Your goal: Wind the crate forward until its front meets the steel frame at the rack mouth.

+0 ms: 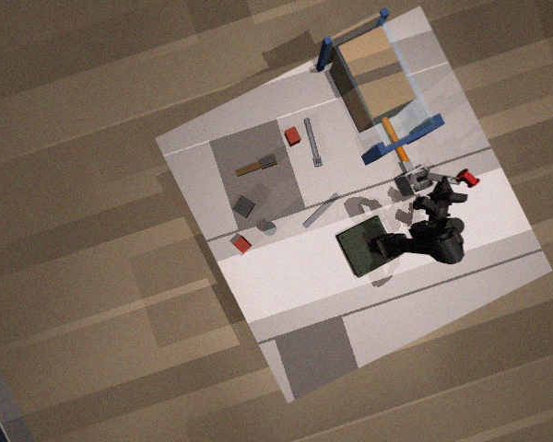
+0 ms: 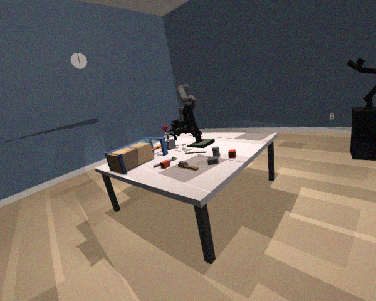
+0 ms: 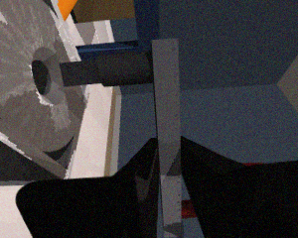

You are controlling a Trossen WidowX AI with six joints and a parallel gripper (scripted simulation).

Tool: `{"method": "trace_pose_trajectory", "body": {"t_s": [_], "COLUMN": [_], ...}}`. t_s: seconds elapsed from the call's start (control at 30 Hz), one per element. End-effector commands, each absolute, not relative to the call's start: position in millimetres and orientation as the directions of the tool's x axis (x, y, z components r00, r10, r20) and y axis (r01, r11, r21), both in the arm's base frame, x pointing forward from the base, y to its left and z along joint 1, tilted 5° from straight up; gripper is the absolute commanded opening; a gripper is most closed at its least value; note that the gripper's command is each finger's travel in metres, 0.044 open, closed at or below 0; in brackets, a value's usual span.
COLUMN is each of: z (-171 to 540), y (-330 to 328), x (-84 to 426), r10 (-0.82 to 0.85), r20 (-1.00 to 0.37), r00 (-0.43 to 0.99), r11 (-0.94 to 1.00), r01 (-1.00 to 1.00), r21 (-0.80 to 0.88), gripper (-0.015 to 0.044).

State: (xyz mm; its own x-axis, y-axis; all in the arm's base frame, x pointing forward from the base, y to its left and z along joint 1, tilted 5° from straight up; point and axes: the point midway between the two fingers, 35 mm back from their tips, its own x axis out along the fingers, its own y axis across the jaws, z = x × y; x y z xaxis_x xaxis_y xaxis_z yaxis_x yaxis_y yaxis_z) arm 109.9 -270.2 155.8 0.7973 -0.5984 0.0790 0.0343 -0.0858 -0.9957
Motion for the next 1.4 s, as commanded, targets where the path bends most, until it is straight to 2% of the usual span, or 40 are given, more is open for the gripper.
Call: {"method": "trace_pose_trajectory", "body": {"t_s": [0.0,1.37], "z": [156.2,152.7], "y": [-270.4,-270.6], "x": [109.6,109.3], "r10": [-0.6,-0.601], "r20": [0.082,0.074], "r00": [0.795,0.795], "r11": [-0.094,-0.089], "r01": [0.032,0.025], "r21": [-0.995,-0.996], "gripper": [0.0,0.0]}}
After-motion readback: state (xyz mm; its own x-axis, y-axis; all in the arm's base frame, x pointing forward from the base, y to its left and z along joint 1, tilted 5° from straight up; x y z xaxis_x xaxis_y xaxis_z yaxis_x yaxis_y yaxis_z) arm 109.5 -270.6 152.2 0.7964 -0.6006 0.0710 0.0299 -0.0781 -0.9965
